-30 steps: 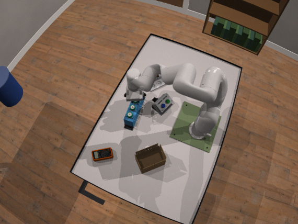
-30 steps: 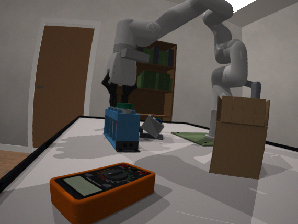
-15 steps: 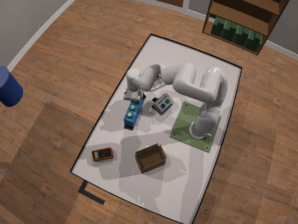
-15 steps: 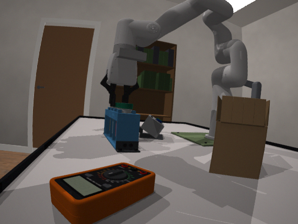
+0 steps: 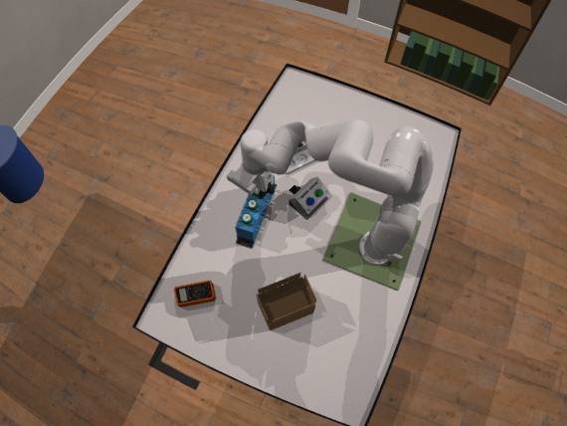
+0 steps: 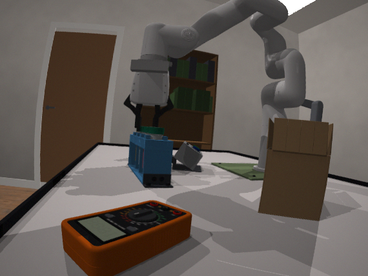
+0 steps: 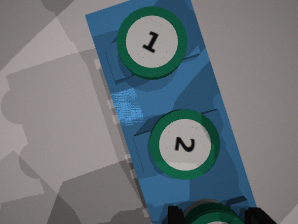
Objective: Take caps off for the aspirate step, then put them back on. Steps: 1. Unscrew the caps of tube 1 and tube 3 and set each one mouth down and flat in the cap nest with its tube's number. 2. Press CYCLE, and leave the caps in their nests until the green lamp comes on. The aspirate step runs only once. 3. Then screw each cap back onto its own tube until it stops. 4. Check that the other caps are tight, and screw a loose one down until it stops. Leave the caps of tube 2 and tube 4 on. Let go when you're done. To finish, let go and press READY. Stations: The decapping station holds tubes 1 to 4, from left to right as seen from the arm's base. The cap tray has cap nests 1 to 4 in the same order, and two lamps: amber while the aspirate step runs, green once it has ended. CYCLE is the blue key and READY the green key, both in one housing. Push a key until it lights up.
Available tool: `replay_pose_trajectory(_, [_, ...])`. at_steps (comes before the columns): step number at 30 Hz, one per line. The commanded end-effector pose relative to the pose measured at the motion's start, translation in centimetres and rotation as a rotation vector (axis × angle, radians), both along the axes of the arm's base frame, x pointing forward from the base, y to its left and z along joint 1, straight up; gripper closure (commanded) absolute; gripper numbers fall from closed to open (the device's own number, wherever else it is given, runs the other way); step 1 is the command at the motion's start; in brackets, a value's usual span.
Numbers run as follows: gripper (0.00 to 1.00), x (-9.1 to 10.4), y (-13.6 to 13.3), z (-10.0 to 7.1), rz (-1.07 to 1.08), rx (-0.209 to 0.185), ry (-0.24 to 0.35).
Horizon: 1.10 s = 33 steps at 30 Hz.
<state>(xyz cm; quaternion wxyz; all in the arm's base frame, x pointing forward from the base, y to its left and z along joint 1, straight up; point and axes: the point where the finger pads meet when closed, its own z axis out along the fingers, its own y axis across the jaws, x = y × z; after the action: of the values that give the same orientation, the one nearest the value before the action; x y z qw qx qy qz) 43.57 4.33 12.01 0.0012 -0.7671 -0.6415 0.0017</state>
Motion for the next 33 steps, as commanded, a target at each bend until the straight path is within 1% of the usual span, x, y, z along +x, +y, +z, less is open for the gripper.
replay_pose_trajectory(1, [0.54, 0.1, 0.0, 0.2, -0.023, 0.002, -0.004])
replay_pose_trajectory(13, [0.54, 0.1, 0.0, 0.2, -0.023, 0.002, -0.004])
replay_pose_trajectory(22, [0.54, 0.1, 0.0, 2.9, -0.023, 0.002, -0.004])
replay_pose_trajectory(24, [0.54, 0.1, 0.0, 2.9, -0.023, 0.002, -0.004])
replay_pose_trajectory(30, [0.54, 0.1, 0.0, 4.7, -0.023, 0.002, -0.004])
replay_pose_trajectory(33, [0.54, 0.1, 0.0, 4.8, -0.023, 0.002, -0.004])
